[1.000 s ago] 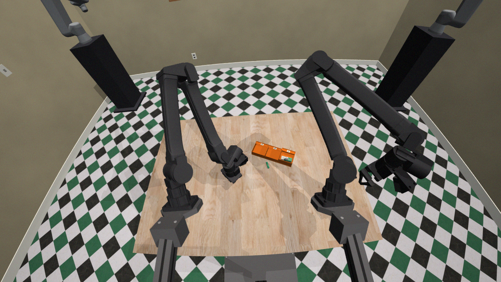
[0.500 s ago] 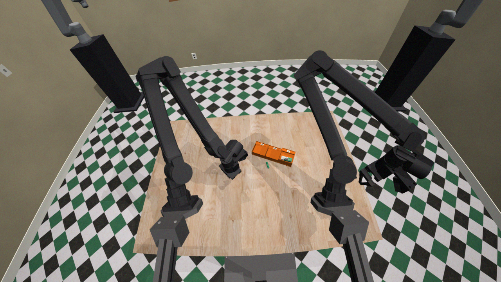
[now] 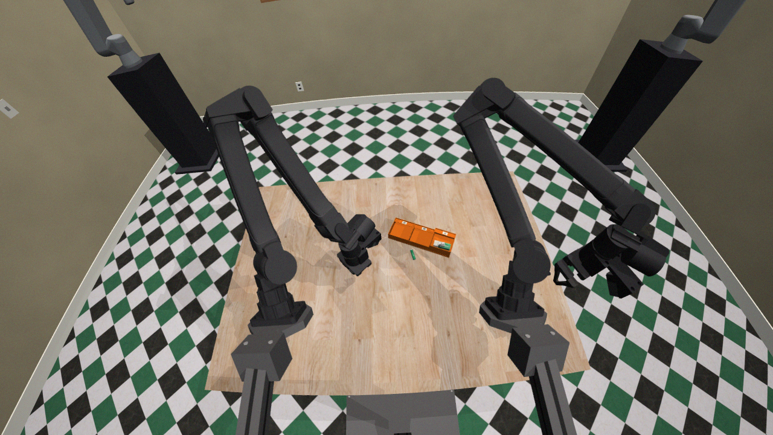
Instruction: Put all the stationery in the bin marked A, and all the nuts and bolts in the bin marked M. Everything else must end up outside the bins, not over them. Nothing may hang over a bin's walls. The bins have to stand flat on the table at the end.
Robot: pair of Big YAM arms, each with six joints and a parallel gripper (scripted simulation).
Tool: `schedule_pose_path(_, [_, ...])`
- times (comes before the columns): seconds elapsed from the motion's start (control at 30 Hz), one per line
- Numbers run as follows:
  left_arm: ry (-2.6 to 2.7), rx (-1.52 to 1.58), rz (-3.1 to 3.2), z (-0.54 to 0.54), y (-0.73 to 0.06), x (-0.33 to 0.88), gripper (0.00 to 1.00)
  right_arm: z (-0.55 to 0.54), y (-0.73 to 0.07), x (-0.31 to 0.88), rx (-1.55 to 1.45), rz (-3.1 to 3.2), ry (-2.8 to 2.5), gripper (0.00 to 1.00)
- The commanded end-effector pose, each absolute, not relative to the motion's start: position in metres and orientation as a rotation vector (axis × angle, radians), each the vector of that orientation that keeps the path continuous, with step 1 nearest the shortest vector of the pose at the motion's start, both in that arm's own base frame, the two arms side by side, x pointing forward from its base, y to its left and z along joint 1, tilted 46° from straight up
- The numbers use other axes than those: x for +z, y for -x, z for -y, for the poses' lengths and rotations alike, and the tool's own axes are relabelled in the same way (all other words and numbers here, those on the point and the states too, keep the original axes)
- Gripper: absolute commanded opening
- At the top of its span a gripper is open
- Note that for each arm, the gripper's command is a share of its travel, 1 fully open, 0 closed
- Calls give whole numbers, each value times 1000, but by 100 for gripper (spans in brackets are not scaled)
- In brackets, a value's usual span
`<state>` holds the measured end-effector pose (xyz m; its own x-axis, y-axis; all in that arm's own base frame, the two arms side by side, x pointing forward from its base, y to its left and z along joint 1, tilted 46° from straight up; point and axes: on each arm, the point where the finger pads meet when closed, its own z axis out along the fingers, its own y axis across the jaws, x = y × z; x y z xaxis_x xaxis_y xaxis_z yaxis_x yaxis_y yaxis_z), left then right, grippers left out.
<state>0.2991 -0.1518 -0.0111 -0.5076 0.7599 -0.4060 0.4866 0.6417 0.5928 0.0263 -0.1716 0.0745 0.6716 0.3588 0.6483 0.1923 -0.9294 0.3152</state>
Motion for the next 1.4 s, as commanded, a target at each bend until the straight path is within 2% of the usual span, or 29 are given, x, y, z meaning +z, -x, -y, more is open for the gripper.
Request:
schedule_pose_path(0.0, [-964,540,-2208,151,-298,-12,11,183,-17,83,1085,-419,-2663,100])
schedule_pose_path(0.63, [-943,553,-2227,206,-324,8,11,183,-17,83,1085,-419,-2663,100])
schedule_pose_path(1.37, [-973,531,-2203,327,-365,43,11,183,-17,83,1085,-419,-2663,100])
